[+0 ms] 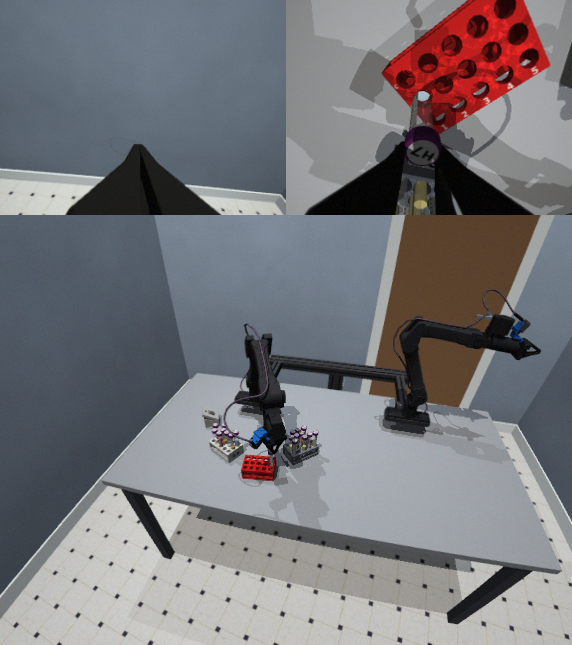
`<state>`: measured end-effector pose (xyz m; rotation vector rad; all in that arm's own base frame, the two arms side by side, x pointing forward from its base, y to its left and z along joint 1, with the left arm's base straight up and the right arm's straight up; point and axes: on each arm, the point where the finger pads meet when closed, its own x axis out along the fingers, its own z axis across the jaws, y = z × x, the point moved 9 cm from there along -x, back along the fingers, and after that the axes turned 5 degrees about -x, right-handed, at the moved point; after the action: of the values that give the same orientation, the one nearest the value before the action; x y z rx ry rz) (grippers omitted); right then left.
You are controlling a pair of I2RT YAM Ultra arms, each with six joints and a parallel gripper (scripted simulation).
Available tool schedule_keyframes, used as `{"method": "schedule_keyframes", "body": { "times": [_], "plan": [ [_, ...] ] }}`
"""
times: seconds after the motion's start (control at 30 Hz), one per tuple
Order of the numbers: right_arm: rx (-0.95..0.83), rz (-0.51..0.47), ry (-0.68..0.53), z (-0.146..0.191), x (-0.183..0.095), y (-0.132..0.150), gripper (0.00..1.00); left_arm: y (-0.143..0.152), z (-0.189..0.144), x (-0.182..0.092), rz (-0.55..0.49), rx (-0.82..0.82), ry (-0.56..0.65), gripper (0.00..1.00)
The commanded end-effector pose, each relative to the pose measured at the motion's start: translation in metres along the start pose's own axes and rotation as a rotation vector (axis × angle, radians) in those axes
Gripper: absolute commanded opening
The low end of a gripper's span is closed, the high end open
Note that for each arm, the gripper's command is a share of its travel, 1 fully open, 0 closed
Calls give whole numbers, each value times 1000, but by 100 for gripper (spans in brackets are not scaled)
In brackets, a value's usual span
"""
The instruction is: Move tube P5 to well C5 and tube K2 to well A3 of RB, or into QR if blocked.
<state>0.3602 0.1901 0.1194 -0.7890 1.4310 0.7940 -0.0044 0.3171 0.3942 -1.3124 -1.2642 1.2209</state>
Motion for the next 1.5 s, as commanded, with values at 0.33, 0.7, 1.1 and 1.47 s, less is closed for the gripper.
{"method": "schedule_keyframes", "body": {
  "times": [0.33, 0.7, 1.1, 1.47],
  "plan": [
    [2, -12, -14, 0, -4, -3, 24, -21, 0, -11, -59, 6, 6, 0],
    [2, -12, -14, 0, -4, -3, 30, -21, 0, -11, -59, 6, 6, 0],
    [8, -31, -34, 0, -27, -8, 30, -21, 0, -11, -59, 6, 6, 0],
    [8, -24, -21, -4, -46, -6, 30, -21, 0, -11, -59, 6, 6, 0]
  ]
}}
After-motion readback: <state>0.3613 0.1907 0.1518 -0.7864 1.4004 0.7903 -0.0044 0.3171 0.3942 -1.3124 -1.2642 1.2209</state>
